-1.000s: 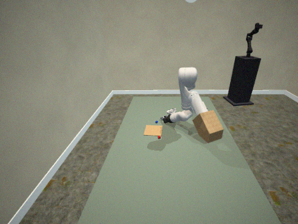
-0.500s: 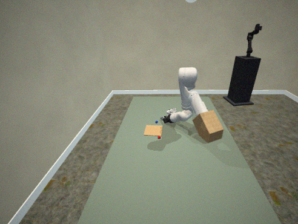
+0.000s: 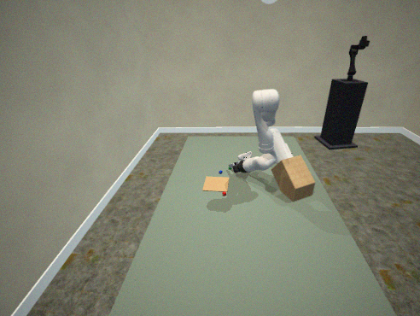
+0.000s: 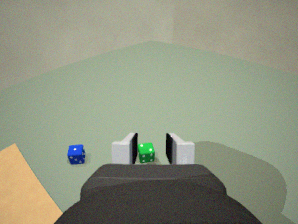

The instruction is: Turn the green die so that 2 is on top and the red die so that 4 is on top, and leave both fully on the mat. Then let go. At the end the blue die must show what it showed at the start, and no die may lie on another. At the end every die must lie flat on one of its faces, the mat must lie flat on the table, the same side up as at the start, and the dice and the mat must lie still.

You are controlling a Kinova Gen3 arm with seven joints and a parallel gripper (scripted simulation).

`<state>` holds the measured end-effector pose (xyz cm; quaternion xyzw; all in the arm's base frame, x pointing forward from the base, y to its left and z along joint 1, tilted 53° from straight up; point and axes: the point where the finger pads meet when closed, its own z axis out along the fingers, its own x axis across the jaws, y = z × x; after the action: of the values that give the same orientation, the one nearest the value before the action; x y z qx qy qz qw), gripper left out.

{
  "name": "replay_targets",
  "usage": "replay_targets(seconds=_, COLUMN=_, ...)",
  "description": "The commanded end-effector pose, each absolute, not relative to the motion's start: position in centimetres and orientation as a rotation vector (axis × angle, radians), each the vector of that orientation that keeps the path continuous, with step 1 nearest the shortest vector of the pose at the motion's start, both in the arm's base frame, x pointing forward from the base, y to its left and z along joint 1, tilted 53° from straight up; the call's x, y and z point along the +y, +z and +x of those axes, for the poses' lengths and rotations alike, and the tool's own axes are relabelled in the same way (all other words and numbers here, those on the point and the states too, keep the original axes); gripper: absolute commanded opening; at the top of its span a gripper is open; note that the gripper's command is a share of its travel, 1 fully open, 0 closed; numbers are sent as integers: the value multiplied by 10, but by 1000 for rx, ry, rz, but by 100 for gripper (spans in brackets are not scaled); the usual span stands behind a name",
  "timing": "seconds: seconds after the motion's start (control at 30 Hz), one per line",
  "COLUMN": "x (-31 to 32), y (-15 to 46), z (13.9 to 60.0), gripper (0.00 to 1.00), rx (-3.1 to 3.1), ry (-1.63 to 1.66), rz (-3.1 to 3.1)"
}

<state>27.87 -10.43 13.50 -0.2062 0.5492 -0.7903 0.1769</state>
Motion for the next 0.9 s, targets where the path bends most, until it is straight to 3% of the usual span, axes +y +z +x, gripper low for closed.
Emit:
replay_targets(seconds=0.0, x=-93, y=129, z=277, gripper=64, rx=1564, ry=-2214, rz=-587)
replay_targets(seconds=0.87, x=-56, y=153, z=258, gripper=64, rx=1564, ry=-2214, rz=-587)
